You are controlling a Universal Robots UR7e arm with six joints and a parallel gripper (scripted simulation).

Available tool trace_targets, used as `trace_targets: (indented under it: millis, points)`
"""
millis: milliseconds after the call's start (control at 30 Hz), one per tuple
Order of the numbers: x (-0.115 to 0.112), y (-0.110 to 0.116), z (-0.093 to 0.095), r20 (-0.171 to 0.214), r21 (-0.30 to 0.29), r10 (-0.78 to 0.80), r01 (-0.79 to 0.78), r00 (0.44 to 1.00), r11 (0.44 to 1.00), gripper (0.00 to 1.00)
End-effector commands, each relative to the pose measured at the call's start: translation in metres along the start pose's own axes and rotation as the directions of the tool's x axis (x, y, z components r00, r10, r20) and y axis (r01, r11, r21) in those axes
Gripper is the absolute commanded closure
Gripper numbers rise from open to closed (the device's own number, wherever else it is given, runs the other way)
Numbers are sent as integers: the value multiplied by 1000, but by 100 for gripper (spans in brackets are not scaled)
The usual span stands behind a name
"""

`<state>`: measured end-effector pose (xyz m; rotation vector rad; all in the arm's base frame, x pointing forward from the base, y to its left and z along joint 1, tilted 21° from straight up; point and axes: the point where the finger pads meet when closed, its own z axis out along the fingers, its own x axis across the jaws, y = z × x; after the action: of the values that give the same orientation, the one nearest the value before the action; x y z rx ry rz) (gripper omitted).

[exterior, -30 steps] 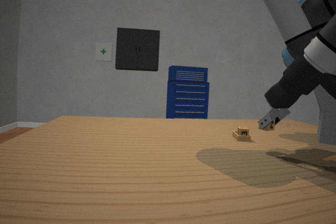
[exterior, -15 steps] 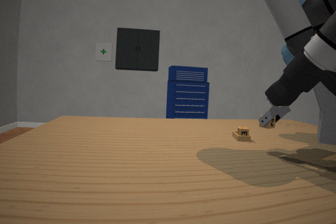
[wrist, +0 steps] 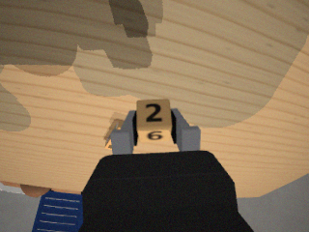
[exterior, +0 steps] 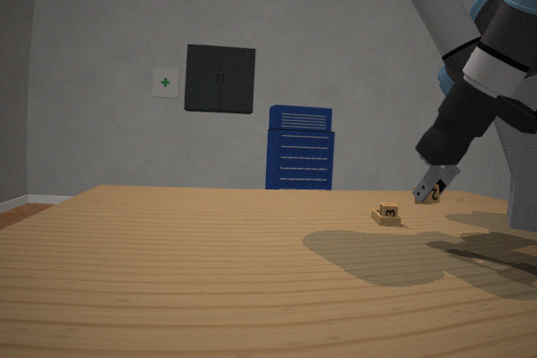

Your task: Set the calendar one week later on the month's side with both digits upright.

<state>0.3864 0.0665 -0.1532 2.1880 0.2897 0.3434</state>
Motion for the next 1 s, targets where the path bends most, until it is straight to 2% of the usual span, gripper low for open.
trace_targets:
  millis: [0, 300, 433, 500, 800, 967]
  points:
    - [3, -1, -3, -16, 76, -4, 6, 1000, 997, 43]
    - [3, -1, -3, -19, 102, -5, 7, 1000, 995, 43]
    - [2, -1, -2, -14, 140, -7, 8, 1000, 990, 43]
    - [2, -1, -2, -14, 140, -7, 8, 1000, 990, 43]
    - [2, 1, -2, -12, 294, -8, 11, 1000, 956, 43]
    - [3, 2, -3, -20, 342, -5, 11, 1000, 940, 43]
